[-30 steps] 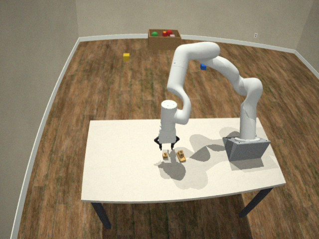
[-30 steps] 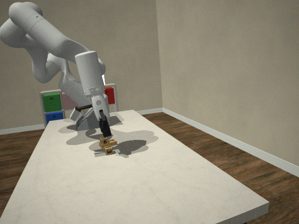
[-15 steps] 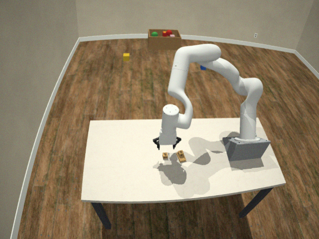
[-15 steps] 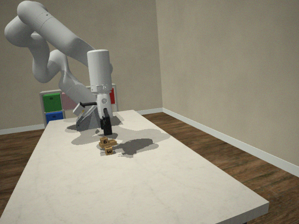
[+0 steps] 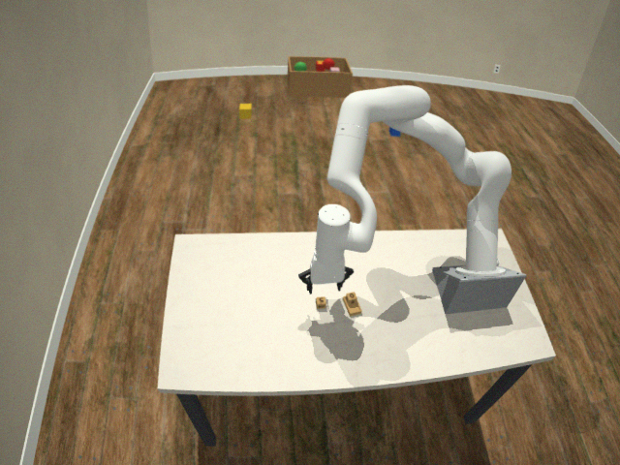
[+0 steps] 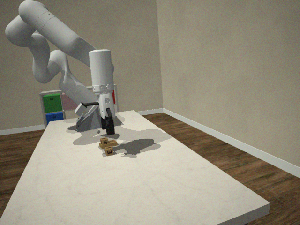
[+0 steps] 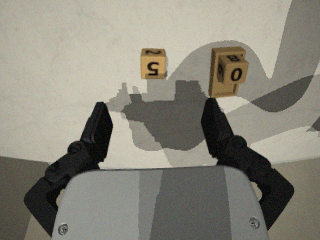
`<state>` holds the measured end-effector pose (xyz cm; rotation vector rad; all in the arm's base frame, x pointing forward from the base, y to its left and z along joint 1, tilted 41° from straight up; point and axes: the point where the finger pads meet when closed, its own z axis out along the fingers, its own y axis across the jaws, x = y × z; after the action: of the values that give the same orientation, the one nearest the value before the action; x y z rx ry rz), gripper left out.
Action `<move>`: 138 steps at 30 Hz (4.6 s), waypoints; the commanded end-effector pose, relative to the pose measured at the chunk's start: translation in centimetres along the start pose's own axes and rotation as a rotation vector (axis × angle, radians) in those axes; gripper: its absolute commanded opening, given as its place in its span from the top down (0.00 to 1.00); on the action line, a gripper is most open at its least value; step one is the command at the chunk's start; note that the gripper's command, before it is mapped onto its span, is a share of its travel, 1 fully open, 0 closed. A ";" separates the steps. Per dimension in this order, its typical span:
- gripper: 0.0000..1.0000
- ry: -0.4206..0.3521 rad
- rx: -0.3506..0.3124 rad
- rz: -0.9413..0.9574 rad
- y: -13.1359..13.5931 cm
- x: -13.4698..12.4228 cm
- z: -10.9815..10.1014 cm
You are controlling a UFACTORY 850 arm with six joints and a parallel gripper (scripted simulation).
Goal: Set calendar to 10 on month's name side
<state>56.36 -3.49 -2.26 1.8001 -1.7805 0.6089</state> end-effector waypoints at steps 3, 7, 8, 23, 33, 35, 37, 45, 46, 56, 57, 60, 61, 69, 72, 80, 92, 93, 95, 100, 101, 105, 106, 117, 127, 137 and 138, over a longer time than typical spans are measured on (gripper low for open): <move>0.00 -0.003 0.001 -0.184 0.8 -1.8 -0.4; 0.00 -0.004 0.001 -0.338 1.5 -3.2 -0.6; 0.00 -0.005 0.001 -0.403 1.8 -3.8 -0.7; 0.00 -0.005 0.003 -0.949 4.8 -8.5 -1.4; 0.00 -0.001 0.002 -1.338 7.2 -11.6 -1.8; 0.00 -0.001 0.002 -1.352 7.3 -11.7 -1.8; 0.00 -0.001 0.001 -1.397 7.5 -12.0 -1.8; 0.00 0.000 0.000 -1.487 8.1 -12.6 -1.9; 0.00 0.000 0.000 -1.487 8.1 -12.6 -1.8; 0.00 0.000 0.000 -1.487 8.1 -12.7 0.7; 0.00 0.000 0.000 -1.487 8.1 -12.7 1.1; 0.00 0.000 0.000 -1.487 8.0 -12.7 2.4; 0.00 0.000 0.000 -1.487 8.0 -12.7 2.8; 0.00 0.000 0.000 -1.487 8.0 -12.7 4.0; 0.00 0.000 0.000 -1.487 8.0 -12.7 4.0; 0.00 0.000 0.000 -1.487 8.0 -12.7 4.4; 0.00 0.000 0.000 -1.487 8.0 -12.7 4.8; 0.00 0.000 0.000 -1.487 8.0 -12.7 4.8; 0.00 0.000 0.000 -1.487 8.0 -12.7 4.8; 0.00 0.000 0.000 -1.487 8.0 -12.7 4.8; 0.00 0.000 0.000 -1.487 8.0 -12.7 4.8; 0.00 0.000 0.000 -1.487 8.0 -12.7 4.8; 0.00 0.000 0.000 -1.487 8.0 -12.7 4.8; 0.00 0.000 0.000 -1.487 8.0 -12.7 4.8; 0.00 0.000 0.000 -1.487 8.0 -12.7 4.8; 0.00 0.000 0.000 -1.487 8.0 -12.7 4.8; 0.00 0.000 0.000 -1.487 8.0 -12.7 4.8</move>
<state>47.66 3.01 -13.74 2.4280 -0.0885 -0.0382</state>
